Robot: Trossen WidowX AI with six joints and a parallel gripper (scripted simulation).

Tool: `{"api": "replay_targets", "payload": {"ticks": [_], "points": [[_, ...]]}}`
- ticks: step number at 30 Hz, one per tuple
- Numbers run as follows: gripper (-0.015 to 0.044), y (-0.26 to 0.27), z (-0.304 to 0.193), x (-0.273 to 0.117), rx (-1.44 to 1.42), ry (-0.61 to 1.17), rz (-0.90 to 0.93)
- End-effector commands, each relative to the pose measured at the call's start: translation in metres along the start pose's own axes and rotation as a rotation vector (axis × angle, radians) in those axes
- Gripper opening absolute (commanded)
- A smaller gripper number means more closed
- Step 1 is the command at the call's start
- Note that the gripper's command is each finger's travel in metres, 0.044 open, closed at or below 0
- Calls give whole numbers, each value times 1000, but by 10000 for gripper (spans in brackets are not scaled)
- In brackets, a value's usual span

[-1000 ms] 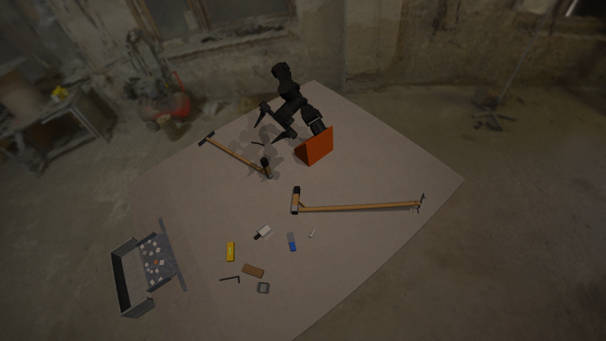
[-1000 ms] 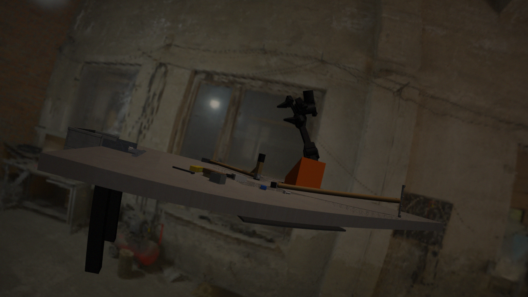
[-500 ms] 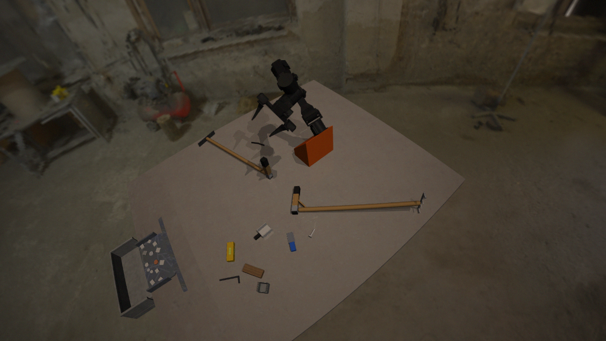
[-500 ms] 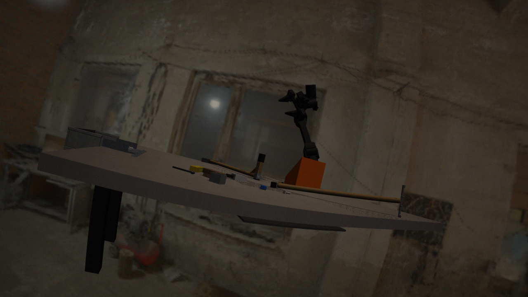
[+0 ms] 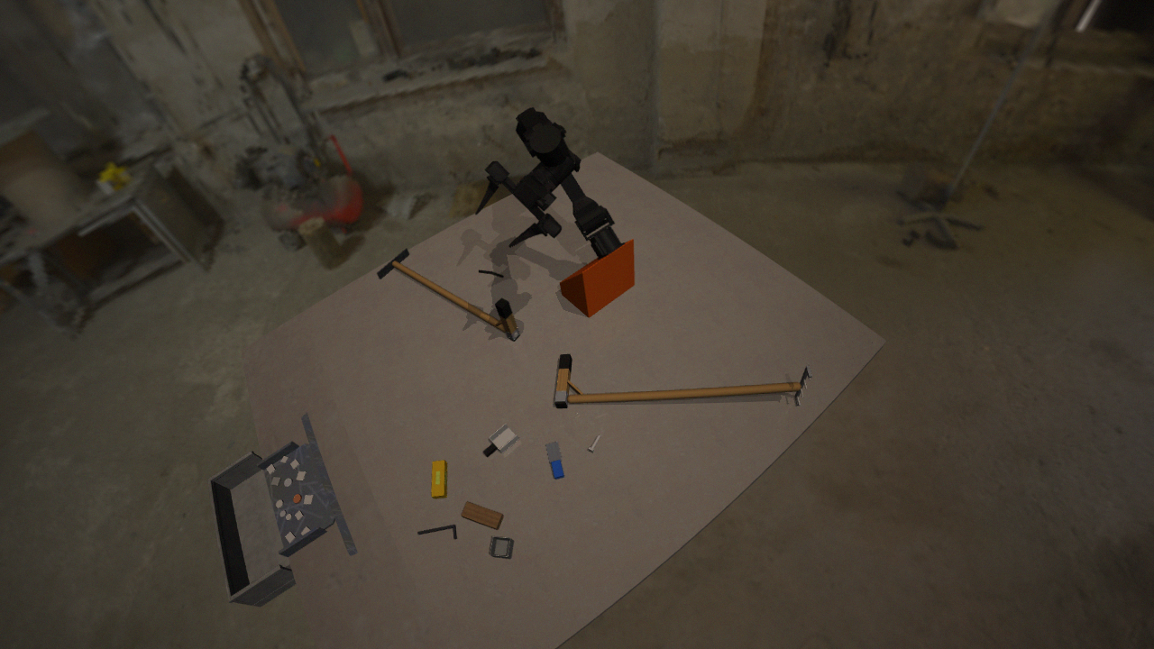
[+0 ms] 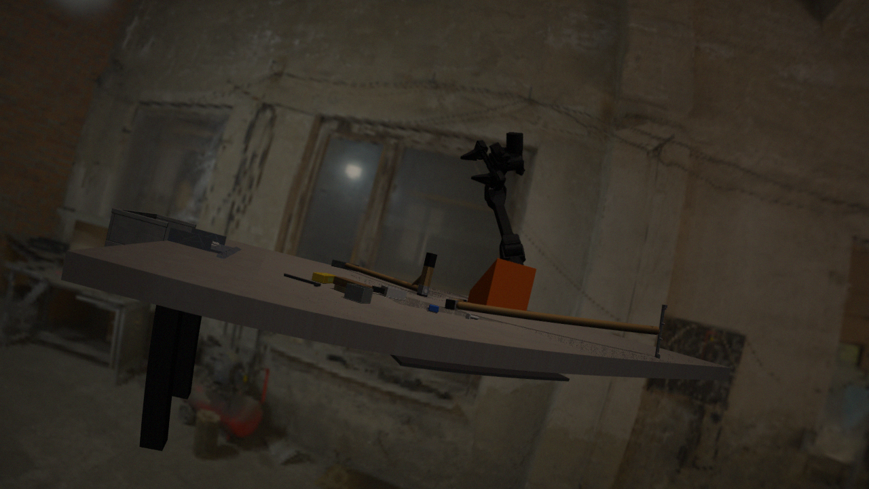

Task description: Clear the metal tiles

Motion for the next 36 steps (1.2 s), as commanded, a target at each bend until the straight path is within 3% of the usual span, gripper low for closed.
{"api": "replay_targets", "payload": {"ticks": [1,30,36], "points": [[440,3,-1,2,-1,1,2],[440,3,-1,2,-1,1,2],[440,14,12,-11,28,-110,71]]}}
Point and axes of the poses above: the point midway between the two fingers, 35 mm back from their tips, its own x axis out along the fingers, its own y axis across the jaws, z = x × y, the point moved 6 cm from there along -x, back along the fingers, and after that the axes turned 10 degrees about -x, right-handed, at the moved point
